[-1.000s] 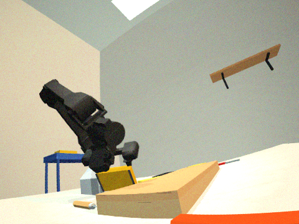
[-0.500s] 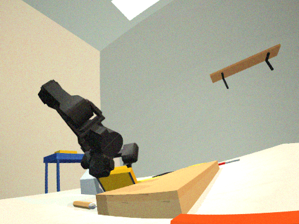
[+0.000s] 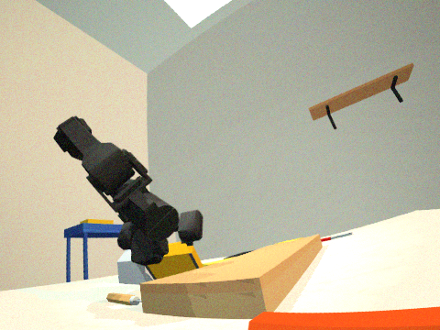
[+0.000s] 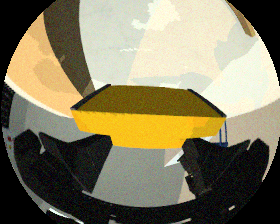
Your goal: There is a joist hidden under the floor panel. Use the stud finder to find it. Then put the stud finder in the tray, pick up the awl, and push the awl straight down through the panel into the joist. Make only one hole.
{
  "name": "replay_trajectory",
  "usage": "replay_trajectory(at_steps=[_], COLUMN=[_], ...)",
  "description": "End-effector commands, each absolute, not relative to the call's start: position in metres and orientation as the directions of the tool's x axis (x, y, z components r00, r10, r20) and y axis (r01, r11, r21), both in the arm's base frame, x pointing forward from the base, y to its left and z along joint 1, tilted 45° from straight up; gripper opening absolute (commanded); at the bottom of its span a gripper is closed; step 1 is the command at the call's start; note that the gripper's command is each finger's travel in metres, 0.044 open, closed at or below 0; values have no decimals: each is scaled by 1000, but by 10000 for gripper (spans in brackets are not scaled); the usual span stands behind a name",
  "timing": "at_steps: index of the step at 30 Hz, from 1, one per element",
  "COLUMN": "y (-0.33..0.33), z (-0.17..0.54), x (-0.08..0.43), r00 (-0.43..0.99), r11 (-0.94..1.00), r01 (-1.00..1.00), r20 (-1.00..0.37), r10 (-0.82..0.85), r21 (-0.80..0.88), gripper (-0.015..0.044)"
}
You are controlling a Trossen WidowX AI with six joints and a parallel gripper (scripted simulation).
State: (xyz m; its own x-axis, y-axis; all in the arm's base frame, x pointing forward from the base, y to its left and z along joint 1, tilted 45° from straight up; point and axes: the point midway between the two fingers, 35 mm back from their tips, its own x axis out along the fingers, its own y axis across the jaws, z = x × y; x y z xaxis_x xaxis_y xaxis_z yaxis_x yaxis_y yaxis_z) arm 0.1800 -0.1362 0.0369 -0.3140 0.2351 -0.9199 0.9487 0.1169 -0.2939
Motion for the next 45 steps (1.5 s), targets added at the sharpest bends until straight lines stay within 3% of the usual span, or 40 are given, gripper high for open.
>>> replay_trajectory(at_steps=[1, 18, 44, 45], y=[-136, -120, -148, -149], z=[37, 48, 21, 21], x=[180, 182, 177, 177], r00=[-314, -296, -303, -302], r11=[121, 111, 117, 116], r01=[949, 955, 953, 953], r20=[-910, -884, -888, -888], r10=[269, 363, 346, 346], r21=[-292, -274, -279, -279], gripper=[0, 0, 0, 26])
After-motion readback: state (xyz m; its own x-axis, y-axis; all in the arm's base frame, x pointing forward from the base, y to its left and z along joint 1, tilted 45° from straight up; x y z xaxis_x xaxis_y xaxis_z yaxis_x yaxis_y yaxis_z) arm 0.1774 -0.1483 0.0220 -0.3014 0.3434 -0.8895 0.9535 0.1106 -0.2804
